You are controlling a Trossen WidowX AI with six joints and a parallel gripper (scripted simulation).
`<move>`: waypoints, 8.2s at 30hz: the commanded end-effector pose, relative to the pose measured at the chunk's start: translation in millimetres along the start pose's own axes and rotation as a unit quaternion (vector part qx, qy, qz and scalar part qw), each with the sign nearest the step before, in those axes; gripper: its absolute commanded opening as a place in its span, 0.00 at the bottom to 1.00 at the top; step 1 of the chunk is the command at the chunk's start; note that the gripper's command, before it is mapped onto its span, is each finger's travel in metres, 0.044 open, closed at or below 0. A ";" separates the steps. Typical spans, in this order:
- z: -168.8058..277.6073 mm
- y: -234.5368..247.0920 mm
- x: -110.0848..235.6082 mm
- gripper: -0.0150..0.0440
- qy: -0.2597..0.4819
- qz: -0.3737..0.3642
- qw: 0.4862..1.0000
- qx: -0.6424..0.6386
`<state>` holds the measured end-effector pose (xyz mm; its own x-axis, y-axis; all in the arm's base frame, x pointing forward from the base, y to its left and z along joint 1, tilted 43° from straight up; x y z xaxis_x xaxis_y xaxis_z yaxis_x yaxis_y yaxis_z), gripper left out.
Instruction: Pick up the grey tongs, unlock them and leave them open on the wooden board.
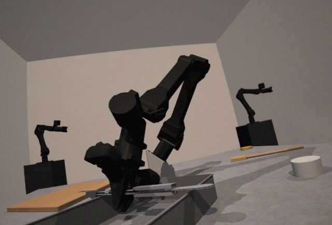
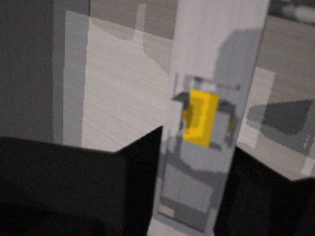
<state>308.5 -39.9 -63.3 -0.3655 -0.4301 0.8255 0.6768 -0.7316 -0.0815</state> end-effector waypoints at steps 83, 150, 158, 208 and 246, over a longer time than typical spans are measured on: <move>-10.7 72.0 63.6 0.00 -0.050 0.249 0.966 0.042; -341.4 90.0 175.2 0.00 0.089 0.234 0.762 0.597; -384.8 61.6 194.1 0.00 0.112 0.227 0.705 0.662; -454.0 -23.1 273.9 0.00 -0.118 -0.287 0.628 0.714; -455.8 -26.3 279.8 0.00 -0.140 -0.309 0.621 0.707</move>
<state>-103.1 -381.4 -85.4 -0.8399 -0.0514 0.5403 0.4226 0.5627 0.7105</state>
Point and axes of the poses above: the point midway between the two fingers, 35 mm back from their tips, its own x axis back along the fingers, its own y axis across the jaws, z = x × y, the point moved 4 cm from there along x, back along the fingers, and after that the axes turned 12 degrees about -x, right-handed, at the moved point
